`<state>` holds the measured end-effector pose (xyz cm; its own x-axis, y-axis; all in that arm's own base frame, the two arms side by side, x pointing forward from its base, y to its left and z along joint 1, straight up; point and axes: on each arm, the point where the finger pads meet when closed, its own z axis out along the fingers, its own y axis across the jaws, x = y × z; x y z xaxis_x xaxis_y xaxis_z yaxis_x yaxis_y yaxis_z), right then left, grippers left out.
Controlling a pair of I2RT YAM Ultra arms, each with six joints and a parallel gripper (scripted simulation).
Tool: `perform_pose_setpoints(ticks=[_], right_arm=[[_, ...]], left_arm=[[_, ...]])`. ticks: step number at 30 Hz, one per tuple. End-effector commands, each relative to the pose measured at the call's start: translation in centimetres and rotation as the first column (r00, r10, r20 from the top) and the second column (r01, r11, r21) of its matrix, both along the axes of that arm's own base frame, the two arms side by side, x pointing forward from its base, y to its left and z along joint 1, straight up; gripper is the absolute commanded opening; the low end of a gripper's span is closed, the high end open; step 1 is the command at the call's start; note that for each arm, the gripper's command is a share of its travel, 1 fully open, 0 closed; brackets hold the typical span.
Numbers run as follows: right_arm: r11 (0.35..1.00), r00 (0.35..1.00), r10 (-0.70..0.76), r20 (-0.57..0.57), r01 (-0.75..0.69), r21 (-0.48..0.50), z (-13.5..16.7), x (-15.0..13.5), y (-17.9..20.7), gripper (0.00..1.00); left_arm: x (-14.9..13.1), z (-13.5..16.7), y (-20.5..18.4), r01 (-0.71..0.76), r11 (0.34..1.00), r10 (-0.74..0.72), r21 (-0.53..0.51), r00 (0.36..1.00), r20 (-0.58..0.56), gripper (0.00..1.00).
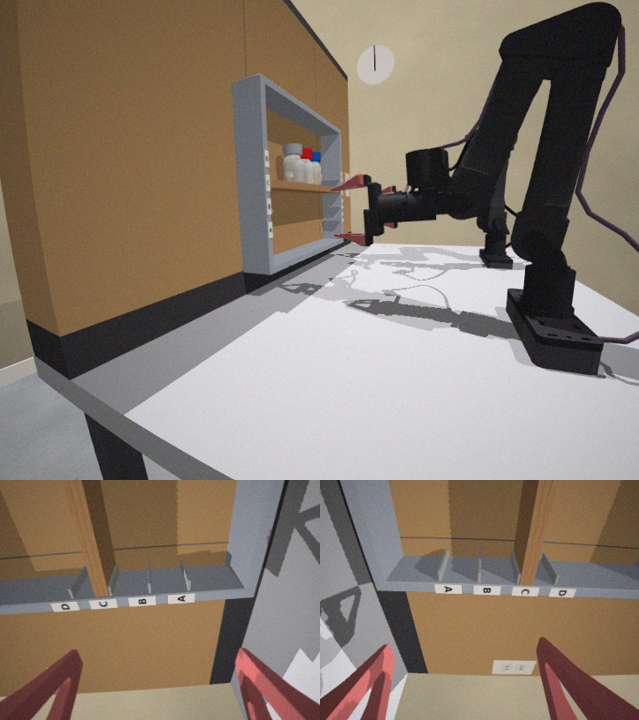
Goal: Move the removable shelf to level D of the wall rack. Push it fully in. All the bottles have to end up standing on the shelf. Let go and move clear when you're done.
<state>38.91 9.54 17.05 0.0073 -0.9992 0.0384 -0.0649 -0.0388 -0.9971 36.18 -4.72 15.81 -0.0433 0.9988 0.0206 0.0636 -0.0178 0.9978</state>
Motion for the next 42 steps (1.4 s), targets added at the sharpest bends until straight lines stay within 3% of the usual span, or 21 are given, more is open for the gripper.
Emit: perform_pose_setpoints(ticks=[1, 34, 42], right_arm=[[0.999, 0.998, 0.004, 0.065, -0.006, 0.039, 1.9, 1.1, 0.2, 1.0], [0.999, 0.998, 0.004, 0.065, -0.006, 0.039, -0.7, 6.1, 0.3, 1.0], [0.999, 0.998, 0.004, 0.065, -0.006, 0.039, -0.7, 6.1, 0.3, 1.0]], left_arm=[[1.2, 1.7, -0.1, 0.005, 1.0, -0.004, -0.018, 0.998, 0.064, 1.0], [6.2, -0.8, 0.1, 0.005, 1.0, -0.004, -0.018, 0.998, 0.064, 1.0], [6.2, -0.8, 0.1, 0.005, 1.0, -0.004, -0.018, 0.998, 0.064, 1.0]])
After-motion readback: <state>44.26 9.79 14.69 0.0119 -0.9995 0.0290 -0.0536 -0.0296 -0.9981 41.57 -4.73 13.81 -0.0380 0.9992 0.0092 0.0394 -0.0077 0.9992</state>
